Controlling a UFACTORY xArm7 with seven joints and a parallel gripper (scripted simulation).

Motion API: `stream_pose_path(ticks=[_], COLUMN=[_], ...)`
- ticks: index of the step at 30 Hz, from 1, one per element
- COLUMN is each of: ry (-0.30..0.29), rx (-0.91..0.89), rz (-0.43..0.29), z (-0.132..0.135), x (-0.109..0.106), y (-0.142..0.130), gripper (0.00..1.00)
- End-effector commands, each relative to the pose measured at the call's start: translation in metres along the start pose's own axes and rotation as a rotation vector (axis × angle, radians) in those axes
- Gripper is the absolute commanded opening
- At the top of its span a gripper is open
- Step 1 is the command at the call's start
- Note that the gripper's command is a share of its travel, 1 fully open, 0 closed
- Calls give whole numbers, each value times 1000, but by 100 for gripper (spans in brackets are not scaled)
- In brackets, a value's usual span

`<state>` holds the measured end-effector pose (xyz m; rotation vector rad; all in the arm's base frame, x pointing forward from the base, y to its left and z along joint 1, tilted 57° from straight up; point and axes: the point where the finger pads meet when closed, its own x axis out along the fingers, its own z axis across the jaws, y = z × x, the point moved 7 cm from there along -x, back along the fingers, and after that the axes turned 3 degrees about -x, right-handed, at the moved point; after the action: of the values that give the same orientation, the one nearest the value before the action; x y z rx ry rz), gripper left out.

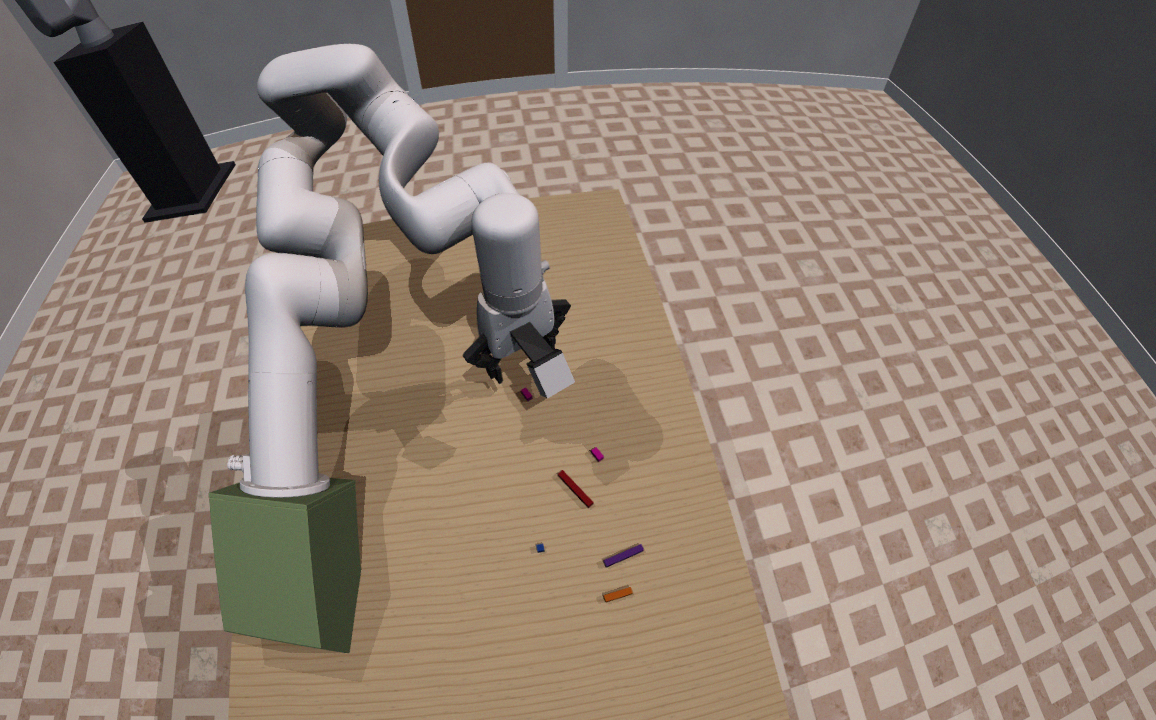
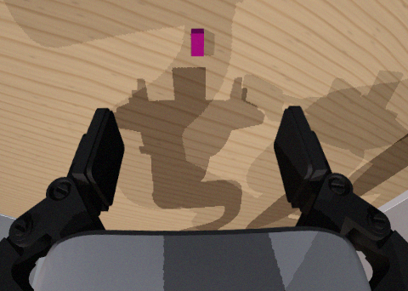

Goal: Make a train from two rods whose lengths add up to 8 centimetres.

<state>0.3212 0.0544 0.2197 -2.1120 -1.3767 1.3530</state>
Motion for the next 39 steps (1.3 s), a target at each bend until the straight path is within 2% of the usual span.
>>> stream_pose_path(ticks=[1, 13, 17, 21, 23, 36, 38, 39], ry=[3, 6, 12, 13, 16, 22, 22, 23], rx=[0, 58, 212, 256, 358, 705, 705, 786], rz=[2, -5, -22, -26, -35, -55, -55, -57], z=[-1, -5, -16, -19, -24, -31, -31, -31], x=[-1, -3, -9, -10, -13, -19, -19, -19], y=[1, 7, 26, 32, 46, 104, 104, 118], gripper=[100, 100, 100, 100, 100, 100, 100, 100])
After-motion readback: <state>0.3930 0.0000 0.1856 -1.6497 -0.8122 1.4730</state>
